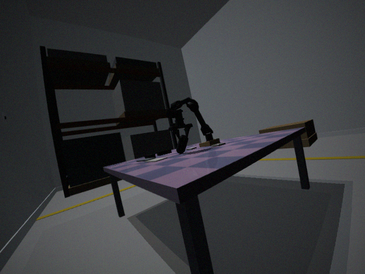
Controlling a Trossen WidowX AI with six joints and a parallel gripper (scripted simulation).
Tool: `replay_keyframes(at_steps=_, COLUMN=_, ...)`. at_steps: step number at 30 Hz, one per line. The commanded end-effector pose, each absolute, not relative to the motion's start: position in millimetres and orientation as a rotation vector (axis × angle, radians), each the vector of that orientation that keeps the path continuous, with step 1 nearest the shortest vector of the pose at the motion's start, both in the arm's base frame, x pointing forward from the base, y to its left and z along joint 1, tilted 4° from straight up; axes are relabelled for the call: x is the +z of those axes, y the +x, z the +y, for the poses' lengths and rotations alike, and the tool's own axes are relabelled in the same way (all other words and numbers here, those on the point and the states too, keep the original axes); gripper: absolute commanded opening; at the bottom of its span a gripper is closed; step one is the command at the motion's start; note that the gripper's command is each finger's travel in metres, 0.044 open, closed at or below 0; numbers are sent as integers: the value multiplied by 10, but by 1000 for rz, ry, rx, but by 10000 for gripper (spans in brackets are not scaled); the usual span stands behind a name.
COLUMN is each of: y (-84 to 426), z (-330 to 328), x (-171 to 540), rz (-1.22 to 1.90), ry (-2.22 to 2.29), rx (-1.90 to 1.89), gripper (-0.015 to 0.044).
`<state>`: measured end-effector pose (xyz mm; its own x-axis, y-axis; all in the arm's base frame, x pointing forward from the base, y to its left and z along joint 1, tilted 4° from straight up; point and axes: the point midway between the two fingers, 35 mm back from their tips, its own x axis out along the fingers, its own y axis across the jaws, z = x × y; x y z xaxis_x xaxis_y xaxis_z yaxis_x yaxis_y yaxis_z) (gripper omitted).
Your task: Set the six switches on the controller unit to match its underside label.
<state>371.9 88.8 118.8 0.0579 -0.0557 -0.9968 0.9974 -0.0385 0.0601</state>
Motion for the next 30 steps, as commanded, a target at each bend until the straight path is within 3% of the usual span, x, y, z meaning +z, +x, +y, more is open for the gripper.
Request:
replay_keyframes(at_steps=1, y=3723, z=803, x=1193, rz=1099, ry=1221, rx=-1232, gripper=336)
replay_keyframes(at_steps=30, y=3709, z=587, x=1289, rz=1098, ry=1220, rx=-1233, gripper=337)
